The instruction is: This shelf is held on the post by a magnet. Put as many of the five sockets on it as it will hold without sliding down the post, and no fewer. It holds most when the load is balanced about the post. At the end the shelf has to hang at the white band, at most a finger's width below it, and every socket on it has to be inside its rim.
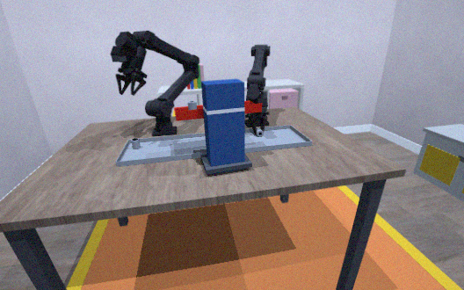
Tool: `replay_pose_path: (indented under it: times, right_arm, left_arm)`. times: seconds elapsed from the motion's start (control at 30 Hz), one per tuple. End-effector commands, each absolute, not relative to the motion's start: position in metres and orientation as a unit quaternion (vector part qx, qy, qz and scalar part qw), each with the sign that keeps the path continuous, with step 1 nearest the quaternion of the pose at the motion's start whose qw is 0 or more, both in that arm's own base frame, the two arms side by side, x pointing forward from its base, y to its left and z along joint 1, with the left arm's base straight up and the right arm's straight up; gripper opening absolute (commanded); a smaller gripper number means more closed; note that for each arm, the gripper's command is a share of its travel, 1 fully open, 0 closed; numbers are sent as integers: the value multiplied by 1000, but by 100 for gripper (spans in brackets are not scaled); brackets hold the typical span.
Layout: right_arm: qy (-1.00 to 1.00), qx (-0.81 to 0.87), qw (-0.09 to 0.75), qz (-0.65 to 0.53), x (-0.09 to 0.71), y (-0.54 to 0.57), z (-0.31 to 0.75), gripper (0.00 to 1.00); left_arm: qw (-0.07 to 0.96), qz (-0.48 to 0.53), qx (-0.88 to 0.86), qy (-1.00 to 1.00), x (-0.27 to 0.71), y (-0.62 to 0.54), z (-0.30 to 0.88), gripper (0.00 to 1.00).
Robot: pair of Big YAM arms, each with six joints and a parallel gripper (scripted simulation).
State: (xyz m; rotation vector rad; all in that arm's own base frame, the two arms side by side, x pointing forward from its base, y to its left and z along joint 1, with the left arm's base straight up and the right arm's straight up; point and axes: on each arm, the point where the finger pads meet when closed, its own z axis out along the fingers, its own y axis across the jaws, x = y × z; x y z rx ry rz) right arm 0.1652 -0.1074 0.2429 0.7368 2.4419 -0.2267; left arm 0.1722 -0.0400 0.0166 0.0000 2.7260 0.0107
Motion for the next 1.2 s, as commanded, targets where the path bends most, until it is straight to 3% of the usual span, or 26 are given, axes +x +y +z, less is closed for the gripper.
replay_pose_path:
  times: [0.0,0.03,1.17]
  right_arm:
    - [909,268,306,-89,174,-111,259,65]
    - [909,268,306,-89,174,-111,259,65]
    - [909,268,306,-89,174,-111,259,65]
  left_arm:
    - [220,-2,0,975,183,-44,26,21]
    - [220,-2,0,975,183,-44,26,27]
    - [235,-7,-2,972,180,-42,202,27]
